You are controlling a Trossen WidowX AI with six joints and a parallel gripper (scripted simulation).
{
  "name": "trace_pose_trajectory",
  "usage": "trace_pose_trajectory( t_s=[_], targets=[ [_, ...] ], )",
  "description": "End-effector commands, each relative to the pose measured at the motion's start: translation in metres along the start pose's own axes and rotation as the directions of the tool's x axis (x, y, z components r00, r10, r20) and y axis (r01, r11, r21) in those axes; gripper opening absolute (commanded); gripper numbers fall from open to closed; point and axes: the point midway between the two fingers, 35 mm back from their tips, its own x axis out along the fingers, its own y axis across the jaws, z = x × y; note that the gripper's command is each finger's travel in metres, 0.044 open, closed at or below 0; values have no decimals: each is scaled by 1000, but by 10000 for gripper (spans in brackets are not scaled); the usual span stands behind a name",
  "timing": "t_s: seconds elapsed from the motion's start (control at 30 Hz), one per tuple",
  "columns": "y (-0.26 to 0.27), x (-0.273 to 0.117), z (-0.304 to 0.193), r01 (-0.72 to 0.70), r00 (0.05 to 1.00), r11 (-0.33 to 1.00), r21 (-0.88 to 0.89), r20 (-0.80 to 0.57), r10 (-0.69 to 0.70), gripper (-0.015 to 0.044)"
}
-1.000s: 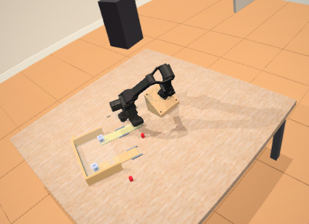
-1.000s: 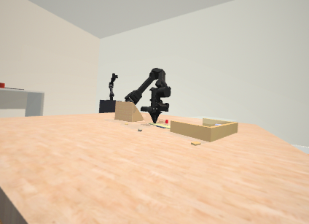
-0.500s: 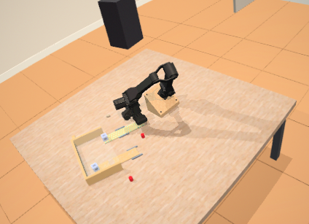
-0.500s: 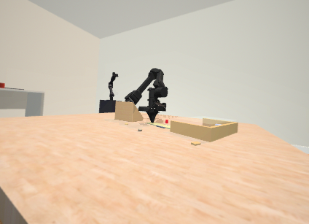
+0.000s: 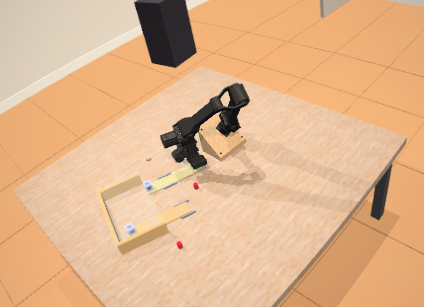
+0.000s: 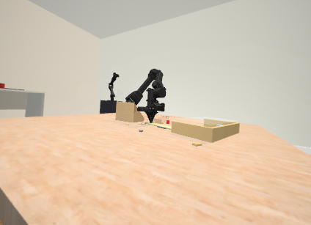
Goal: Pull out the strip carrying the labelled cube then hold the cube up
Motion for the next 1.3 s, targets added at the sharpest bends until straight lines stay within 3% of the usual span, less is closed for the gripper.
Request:
trace_pose_trajectory(
  t_s=[0.0, 1.27],
  targets=[
    [-2, 4, -13, 2, 1000, 1000, 7, -23, -2, 0],
    [-2, 3, -31, 2, 1000, 1000, 8, -24, -2, 0]
  ],
)
